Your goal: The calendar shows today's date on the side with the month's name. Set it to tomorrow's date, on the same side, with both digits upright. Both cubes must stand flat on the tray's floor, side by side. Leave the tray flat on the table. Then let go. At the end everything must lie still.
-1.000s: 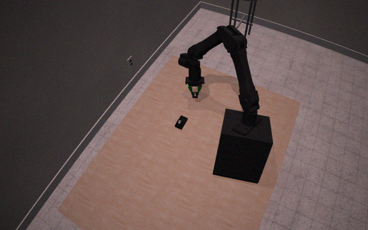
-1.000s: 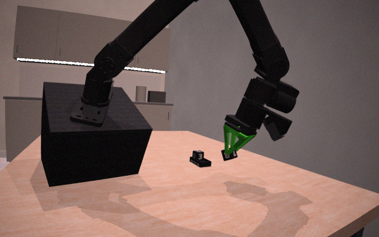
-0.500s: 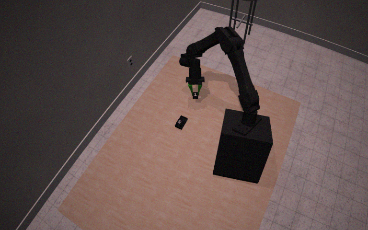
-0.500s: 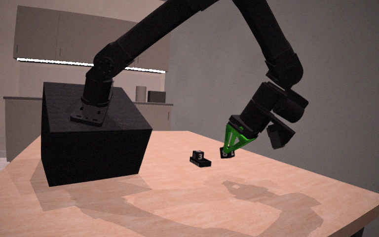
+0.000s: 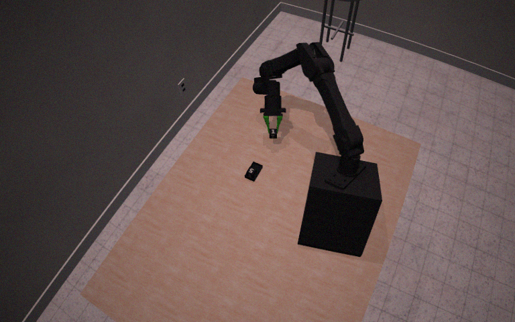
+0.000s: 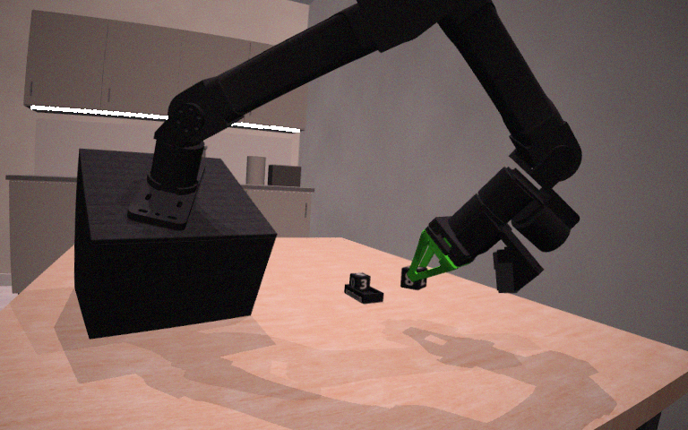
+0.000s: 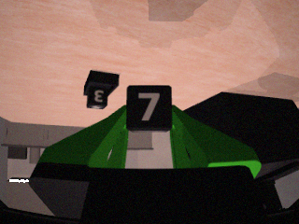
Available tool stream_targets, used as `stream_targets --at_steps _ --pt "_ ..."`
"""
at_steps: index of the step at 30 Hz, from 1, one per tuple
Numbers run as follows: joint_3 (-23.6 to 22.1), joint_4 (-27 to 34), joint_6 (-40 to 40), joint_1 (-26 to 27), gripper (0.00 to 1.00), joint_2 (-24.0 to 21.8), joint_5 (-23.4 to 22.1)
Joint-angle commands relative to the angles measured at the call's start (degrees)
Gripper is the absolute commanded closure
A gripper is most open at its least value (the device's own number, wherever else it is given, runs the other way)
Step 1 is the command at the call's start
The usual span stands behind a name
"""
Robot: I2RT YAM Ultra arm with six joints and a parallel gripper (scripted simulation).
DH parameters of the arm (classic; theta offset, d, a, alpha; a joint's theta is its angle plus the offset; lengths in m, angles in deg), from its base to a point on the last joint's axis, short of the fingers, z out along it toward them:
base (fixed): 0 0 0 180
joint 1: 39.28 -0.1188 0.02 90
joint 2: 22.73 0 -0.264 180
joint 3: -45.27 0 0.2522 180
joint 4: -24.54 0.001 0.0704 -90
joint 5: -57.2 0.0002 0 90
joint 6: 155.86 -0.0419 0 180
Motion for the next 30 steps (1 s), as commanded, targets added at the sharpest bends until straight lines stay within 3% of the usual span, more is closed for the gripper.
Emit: stream_targets --at_steps 1,30 --pt "0.73 2.08 0.45 -0.27 0.74 -0.51 -1.23" --pt "0.95 1.15 0.85 0.15 0.74 0.69 -1.1"
